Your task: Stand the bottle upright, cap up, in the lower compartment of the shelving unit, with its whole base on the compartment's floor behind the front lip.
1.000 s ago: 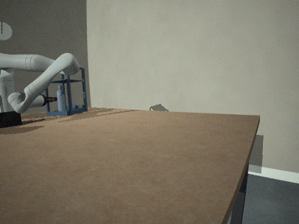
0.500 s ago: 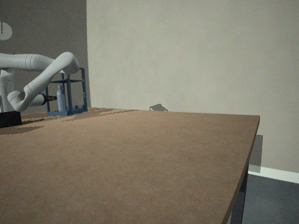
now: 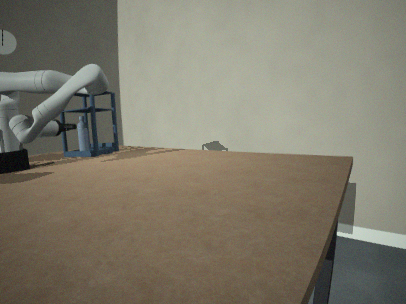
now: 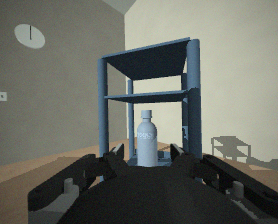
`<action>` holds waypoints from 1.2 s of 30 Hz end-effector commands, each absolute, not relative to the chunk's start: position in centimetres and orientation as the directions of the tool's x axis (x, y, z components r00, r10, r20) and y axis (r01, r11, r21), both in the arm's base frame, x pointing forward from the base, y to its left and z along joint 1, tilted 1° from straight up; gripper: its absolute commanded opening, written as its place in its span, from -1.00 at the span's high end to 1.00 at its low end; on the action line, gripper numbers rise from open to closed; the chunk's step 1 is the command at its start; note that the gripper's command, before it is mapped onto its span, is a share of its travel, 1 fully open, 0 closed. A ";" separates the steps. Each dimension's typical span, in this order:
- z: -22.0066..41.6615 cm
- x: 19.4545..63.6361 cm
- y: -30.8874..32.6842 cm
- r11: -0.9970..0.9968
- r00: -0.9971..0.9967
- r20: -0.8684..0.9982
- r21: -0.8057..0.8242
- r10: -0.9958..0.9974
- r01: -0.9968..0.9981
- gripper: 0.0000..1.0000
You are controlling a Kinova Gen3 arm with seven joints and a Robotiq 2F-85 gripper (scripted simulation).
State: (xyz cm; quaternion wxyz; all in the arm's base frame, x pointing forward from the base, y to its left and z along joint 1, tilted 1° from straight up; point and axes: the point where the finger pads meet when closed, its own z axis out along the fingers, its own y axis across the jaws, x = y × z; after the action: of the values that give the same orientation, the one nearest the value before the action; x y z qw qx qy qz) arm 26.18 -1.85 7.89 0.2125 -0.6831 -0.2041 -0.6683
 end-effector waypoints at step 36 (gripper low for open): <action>14.0 26.5 -2.0 -0.828 0.021 1.000 -0.010 0.002 0.561 -0.51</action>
State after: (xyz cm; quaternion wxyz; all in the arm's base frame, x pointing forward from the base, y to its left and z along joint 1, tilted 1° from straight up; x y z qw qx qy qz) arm 26.44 -2.01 13.97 0.2095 -0.6834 -0.2058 -0.6684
